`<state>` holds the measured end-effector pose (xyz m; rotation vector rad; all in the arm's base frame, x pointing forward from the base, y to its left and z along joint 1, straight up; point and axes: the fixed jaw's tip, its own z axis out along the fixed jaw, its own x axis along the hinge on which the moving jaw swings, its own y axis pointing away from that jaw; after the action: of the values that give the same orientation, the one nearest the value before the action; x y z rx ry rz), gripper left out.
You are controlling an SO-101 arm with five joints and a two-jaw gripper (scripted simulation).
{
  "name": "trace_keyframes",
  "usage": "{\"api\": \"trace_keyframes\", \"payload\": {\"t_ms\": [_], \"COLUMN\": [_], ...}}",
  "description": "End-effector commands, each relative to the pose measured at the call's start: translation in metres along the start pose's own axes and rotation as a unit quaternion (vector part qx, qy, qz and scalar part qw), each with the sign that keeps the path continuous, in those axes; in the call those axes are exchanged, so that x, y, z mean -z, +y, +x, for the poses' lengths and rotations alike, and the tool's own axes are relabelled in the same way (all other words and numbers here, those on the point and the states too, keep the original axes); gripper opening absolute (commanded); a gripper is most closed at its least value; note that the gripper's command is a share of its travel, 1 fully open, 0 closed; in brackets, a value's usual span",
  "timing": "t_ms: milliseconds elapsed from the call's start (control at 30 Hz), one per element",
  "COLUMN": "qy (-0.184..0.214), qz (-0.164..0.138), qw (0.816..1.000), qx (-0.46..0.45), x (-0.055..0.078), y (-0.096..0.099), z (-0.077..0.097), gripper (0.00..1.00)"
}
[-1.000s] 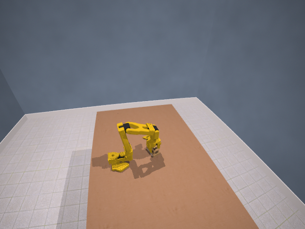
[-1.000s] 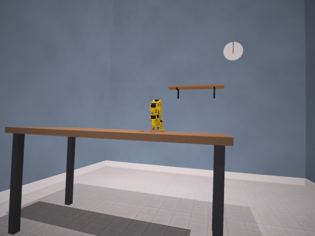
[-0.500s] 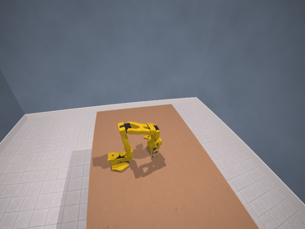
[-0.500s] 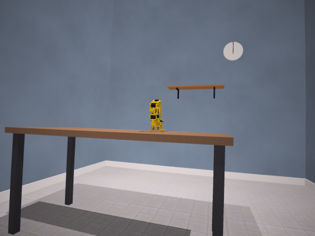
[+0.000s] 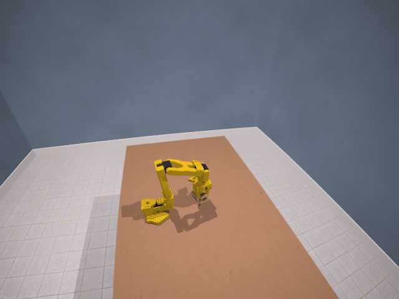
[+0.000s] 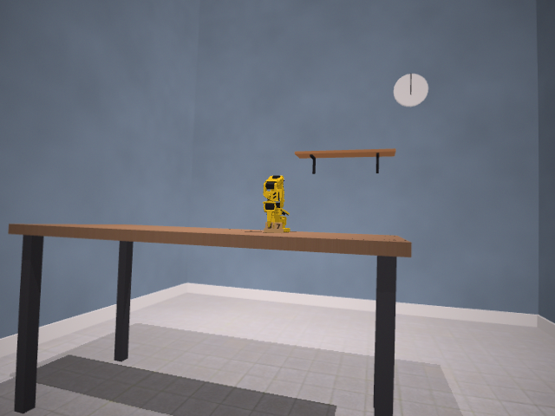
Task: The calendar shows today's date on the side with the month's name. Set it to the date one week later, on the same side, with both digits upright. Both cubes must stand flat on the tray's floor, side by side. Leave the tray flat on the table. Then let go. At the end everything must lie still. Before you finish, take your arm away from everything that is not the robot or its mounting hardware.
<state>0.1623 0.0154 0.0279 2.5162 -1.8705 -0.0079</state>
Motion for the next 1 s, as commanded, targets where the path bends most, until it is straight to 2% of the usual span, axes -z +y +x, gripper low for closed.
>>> {"api": "trace_keyframes", "payload": {"t_ms": [0, 200, 500, 967], "qy": [0.003, 0.003, 0.003, 0.003], "qz": [0.020, 0.020, 0.020, 0.020], "qw": [1.000, 1.000, 1.000, 1.000], "qx": [-0.002, -0.002, -0.002, -0.002], "x": [0.005, 0.005, 0.007, 0.036], "y": [-0.008, -0.008, -0.008, -0.008], "z": [0.000, 0.000, 0.001, 0.001], "gripper": [0.10, 0.00, 0.00, 0.00]}}
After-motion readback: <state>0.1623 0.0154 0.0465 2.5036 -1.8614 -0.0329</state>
